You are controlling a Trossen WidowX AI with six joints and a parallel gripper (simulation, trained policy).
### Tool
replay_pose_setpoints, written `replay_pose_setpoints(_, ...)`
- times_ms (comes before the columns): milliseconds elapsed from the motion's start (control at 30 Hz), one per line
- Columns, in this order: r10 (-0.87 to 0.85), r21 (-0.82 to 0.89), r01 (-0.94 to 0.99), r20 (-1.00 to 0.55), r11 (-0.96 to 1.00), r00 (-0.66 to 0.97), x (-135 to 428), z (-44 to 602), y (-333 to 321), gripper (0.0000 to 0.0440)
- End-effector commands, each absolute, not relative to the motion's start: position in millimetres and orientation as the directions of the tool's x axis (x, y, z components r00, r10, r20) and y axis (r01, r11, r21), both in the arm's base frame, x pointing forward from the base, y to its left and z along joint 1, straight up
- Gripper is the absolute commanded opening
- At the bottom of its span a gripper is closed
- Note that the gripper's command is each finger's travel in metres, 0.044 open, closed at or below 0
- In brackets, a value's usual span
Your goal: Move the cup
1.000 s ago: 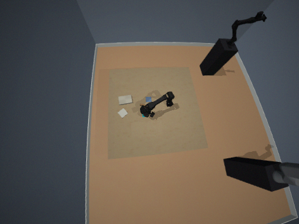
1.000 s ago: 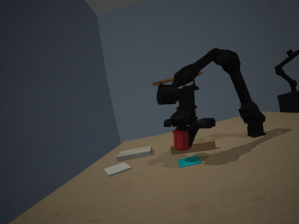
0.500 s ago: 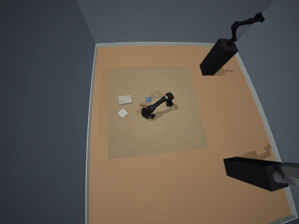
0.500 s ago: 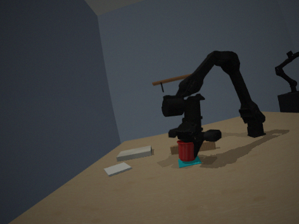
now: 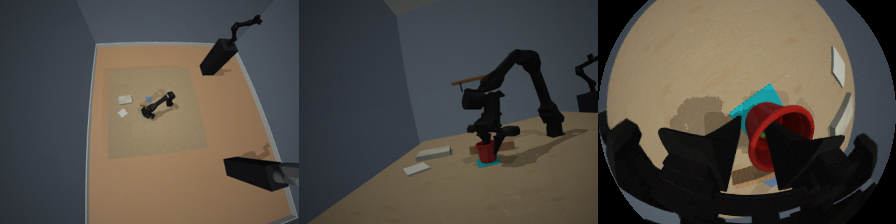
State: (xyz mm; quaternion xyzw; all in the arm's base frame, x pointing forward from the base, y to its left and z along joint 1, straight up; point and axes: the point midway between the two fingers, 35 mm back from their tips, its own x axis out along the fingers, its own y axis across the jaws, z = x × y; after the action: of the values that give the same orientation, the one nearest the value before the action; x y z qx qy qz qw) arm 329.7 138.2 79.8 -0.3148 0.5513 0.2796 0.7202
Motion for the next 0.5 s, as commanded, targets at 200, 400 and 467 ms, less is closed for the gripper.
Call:
replay_pose_setpoints(200,0.095,-0.126,-0.748,-0.965,0.651,0.246,318.4,95.9,134.5,0.0176)
replay_pose_setpoints(400,0.122,-0.127,-0.741,-0.955,0.659,0.272,314.5,112.2,133.6,0.021)
replay_pose_setpoints(467,0.13,-0.129,-0.738,-0.95,0.662,0.283,313.8,118.3,133.3,0.0219)
